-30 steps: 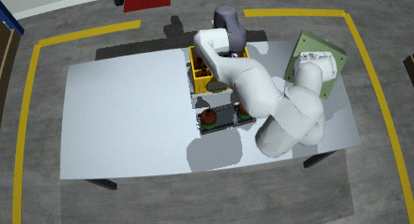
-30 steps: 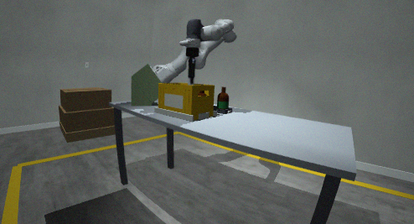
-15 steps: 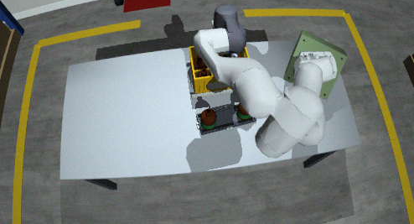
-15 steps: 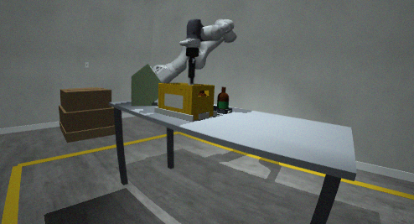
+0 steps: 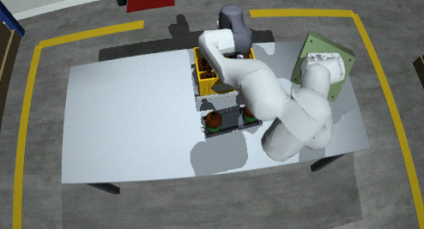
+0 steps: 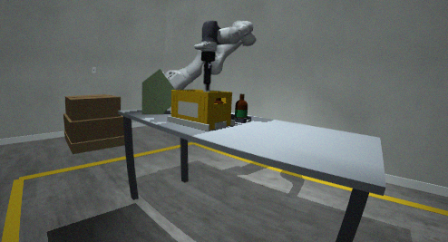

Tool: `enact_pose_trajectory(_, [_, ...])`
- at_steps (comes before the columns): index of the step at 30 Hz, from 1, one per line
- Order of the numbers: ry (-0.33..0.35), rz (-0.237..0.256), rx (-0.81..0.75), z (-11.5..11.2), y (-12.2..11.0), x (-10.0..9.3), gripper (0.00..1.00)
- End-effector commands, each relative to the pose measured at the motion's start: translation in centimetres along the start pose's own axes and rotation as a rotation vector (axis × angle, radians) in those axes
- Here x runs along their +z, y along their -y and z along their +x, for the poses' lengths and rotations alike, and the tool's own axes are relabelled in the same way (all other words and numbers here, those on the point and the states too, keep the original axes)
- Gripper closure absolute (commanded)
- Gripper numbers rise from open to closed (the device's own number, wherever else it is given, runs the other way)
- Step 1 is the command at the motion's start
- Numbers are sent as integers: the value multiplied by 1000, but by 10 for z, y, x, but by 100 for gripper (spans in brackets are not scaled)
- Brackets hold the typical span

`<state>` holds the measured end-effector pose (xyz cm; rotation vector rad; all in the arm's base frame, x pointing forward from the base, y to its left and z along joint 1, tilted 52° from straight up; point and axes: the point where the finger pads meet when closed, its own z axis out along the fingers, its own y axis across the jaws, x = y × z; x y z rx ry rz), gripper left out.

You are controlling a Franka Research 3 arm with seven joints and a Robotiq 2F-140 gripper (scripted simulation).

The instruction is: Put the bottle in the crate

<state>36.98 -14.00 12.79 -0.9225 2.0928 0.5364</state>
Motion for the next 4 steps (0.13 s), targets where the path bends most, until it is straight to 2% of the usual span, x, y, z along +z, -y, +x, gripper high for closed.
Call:
enact_pose_trajectory(1, [-1,0,-6,0,0,1,62])
enact_pose_trajectory(4, [-1,0,-6,0,0,1,62])
